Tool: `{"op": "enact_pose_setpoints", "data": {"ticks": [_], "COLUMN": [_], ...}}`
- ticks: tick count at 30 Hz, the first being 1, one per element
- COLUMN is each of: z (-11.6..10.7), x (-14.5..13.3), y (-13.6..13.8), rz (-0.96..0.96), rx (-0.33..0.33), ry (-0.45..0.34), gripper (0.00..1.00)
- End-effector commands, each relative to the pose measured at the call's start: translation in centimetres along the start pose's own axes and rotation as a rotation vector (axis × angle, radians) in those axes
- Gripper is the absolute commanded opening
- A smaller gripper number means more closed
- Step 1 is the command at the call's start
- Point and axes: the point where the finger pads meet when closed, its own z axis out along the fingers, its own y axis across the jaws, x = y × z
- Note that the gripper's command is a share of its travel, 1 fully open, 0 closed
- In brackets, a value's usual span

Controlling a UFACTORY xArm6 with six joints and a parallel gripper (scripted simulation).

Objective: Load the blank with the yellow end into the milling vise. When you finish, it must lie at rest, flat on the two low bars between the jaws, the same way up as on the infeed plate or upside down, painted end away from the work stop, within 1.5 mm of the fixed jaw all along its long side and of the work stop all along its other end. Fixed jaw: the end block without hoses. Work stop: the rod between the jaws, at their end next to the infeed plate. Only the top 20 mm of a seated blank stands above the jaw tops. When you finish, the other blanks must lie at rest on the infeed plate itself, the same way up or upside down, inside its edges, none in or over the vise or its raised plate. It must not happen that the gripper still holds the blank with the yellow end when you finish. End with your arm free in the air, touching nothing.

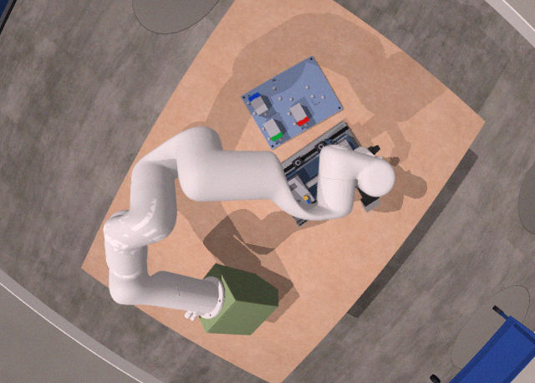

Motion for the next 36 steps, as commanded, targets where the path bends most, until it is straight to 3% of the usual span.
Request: {"op": "enact_pose_setpoints", "data": {"ticks": [1,36], "z": [-0.20,-0.71], "x": [-0.03,-0.03], "y": [-0.13,-0.12], "rz": [-0.001,-0.001], "rx": [0.004,0.003], "ry": [0.000,0.000], "gripper": [1.00,1.00]}}
